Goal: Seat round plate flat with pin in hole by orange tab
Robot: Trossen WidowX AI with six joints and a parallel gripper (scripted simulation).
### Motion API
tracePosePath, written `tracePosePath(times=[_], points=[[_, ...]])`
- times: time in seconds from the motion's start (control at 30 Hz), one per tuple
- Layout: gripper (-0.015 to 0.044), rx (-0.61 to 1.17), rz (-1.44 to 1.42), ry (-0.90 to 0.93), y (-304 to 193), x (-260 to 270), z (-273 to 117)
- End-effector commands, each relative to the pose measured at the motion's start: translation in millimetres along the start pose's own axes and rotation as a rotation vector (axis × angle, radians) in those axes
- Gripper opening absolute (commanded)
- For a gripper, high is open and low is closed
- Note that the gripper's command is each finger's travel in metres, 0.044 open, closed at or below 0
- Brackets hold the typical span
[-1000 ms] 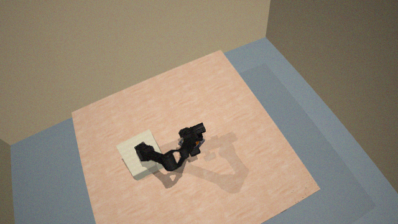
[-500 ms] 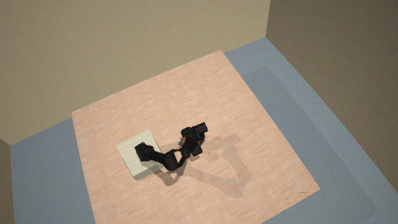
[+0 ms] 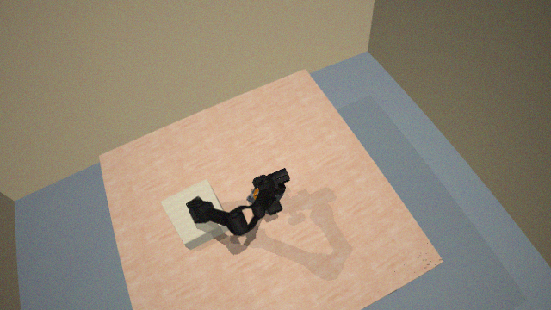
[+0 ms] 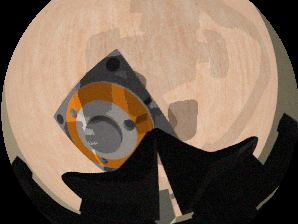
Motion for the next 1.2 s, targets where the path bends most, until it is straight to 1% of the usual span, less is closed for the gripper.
tracePosePath(times=[0.0, 0.37, 0.7, 0.77, 0.8, 1.17], points=[[0.0000, -0.007, 0.004, -0.002, 5, -1, -1], [0.0000, -0.007, 0.004, -0.002, 11, 0, -1], [0.0000, -0.007, 0.004, 0.000, 6, 2, -47], [0.0000, -0.007, 0.004, 0.000, 6, 3, -48], [0.0000, -0.007, -0.005, 0.000, 6, 3, -40], [0.0000, -0.007, -0.005, 0.000, 6, 3, -40]])
Point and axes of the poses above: the point midway between the two fingers, 35 mm back from their tips, its own z axis out along the fingers, its own x axis across the jaws, y = z × x, the point moved 7 cm from there along -z, back along the fingers, and after that the axes turned 5 degrees about -z, right-handed, at the moved point
